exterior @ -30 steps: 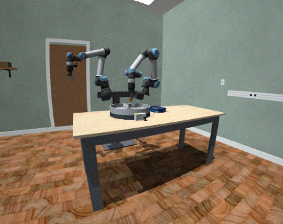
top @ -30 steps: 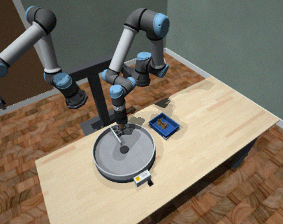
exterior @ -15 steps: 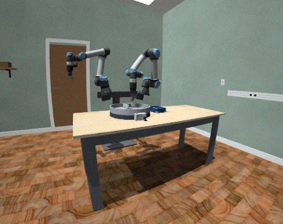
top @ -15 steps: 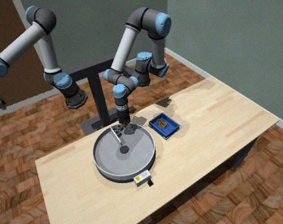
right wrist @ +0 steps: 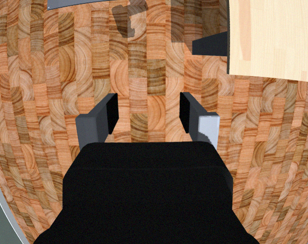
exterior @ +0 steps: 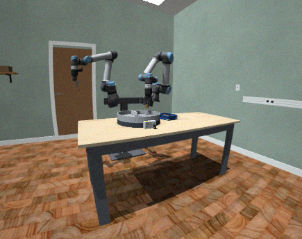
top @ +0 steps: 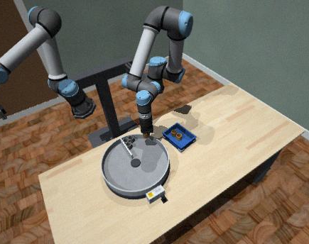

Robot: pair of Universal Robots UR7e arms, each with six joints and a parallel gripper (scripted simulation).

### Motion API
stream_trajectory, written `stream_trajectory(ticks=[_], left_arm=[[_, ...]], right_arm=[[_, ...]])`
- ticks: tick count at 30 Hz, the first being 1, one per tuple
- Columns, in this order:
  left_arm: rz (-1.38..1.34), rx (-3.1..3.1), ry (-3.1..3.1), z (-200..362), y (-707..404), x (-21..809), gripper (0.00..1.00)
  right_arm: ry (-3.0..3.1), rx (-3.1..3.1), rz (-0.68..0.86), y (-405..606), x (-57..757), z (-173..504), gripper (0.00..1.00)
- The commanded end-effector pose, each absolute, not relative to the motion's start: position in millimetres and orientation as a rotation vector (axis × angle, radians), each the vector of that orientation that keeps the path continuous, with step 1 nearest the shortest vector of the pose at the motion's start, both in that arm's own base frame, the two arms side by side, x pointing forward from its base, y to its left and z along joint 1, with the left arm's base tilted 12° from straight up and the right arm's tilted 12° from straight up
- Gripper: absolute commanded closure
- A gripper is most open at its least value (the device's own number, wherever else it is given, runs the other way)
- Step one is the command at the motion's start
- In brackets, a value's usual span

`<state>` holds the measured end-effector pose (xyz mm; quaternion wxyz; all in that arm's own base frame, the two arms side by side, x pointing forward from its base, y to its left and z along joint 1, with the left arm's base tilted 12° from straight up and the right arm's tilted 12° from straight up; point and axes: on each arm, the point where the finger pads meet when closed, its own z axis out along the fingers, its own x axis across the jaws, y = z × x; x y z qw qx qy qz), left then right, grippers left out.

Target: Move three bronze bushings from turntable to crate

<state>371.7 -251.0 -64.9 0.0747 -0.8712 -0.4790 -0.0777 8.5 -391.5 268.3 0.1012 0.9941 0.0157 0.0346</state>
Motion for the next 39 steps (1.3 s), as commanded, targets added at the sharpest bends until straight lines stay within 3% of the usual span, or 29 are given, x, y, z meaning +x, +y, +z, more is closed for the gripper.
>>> stream_trajectory(ticks=[1, 39], left_arm=[[-0.233, -2.62, -1.433, -54, -209, 392, 1.0], [-0.235, -2.621, -1.434, -11, -34, 474, 1.0]], right_arm=[[0.045, 2.937, 0.103, -391, 8, 268, 0.0], [0.045, 2.937, 0.103, -391, 8, 268, 0.0]])
